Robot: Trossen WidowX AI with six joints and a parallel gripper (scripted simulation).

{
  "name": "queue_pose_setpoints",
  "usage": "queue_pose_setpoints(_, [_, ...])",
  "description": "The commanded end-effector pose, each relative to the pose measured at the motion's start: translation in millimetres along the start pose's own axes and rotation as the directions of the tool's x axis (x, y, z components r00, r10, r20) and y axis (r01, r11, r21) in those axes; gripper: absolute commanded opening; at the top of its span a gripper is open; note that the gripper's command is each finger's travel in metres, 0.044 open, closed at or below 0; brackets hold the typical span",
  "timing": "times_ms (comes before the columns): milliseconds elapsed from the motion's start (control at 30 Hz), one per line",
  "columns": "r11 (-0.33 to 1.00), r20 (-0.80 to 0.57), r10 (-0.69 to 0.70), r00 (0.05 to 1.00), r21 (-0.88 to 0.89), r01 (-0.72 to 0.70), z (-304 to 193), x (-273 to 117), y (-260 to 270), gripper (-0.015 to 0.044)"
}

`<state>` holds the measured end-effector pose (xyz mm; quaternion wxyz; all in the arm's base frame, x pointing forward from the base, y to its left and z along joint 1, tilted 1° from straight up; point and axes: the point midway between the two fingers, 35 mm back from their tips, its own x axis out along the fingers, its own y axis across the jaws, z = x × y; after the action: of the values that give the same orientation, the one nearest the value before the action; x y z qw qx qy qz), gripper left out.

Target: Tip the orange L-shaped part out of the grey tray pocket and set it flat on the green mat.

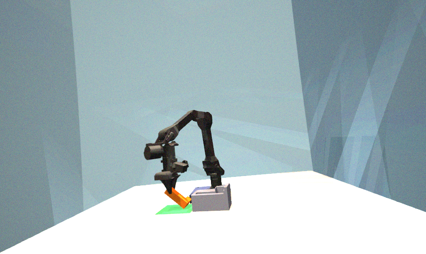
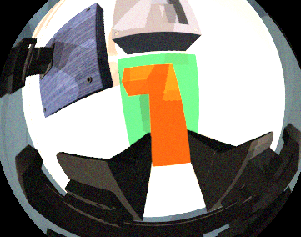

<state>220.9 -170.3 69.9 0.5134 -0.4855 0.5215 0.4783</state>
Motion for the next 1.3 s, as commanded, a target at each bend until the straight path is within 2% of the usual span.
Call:
queue_pose_setpoints(0, [1.000, 0.000, 0.000, 1.000, 0.000, 0.000, 0.0, 0.0, 0.0, 0.0000])
queue_pose_setpoints(333, [1.000, 0.000, 0.000, 1.000, 0.000, 0.000, -0.2, -2.0, -0.3, 0.0263])
queue_pose_setpoints(500, [1.000, -0.002, 0.001, 1.000, -0.002, -0.001, -2.5, -41.3, -3.5, 0.0394])
queue_pose_setpoints(667, [1.000, -0.004, 0.003, 1.000, -0.003, -0.003, -0.6, -89.8, -0.2, 0.0400])
queue_pose_setpoints(1267, [1.000, -0.007, -0.012, 1.000, -0.005, 0.012, -1.4, -86.5, -2.6, 0.0400])
